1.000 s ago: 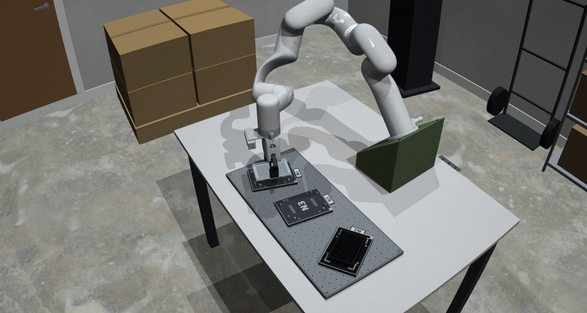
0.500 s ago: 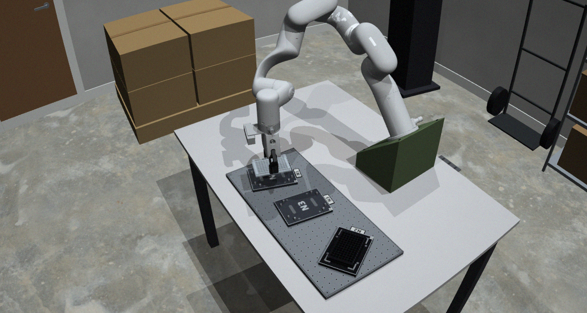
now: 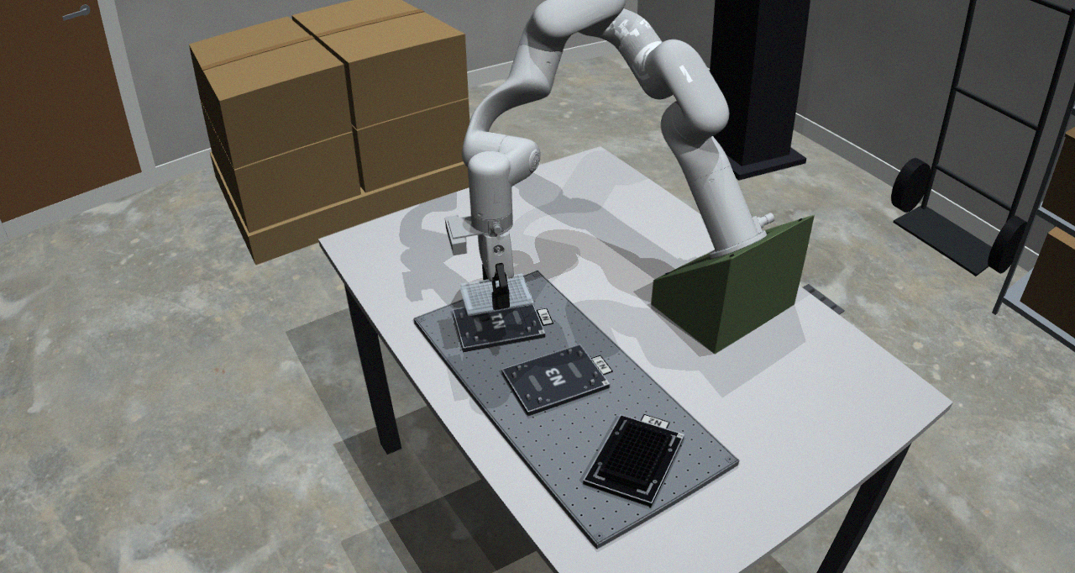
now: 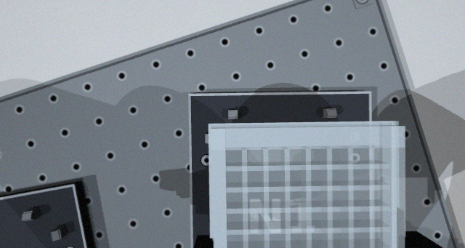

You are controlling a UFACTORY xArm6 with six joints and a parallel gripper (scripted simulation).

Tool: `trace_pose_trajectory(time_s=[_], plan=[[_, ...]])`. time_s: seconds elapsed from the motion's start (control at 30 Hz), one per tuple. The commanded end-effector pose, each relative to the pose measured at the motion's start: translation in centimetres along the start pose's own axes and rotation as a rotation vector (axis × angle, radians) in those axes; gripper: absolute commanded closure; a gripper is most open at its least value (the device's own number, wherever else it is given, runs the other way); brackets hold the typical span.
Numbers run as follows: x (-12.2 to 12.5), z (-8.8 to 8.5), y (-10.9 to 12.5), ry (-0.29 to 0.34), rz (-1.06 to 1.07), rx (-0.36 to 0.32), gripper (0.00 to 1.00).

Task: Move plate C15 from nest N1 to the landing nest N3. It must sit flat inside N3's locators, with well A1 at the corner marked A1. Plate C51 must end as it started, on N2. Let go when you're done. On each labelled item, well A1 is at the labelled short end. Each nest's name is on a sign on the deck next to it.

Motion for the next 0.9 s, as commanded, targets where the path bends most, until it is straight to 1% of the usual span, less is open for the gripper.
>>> trace_pose_trajectory(time_s=[0.0, 0.67, 0.87], plan=[[0.0, -1.0, -0.2, -0.001, 0.001, 0.004, 1.0], [0.0, -4.0, -0.1, -0.002, 0.001, 0.004, 1.0], [0.0, -4.1, -0.1, -0.002, 0.001, 0.004, 1.0]])
Point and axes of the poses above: the point where the finger pads meet when closed, its own z axis out along the fingers, its own x axis across the jaws, y = z × x, the point moved 3 cm from there along -z, back along the fingers, and after that the axes turned 7 degrees about z, right-handed, at the moved point
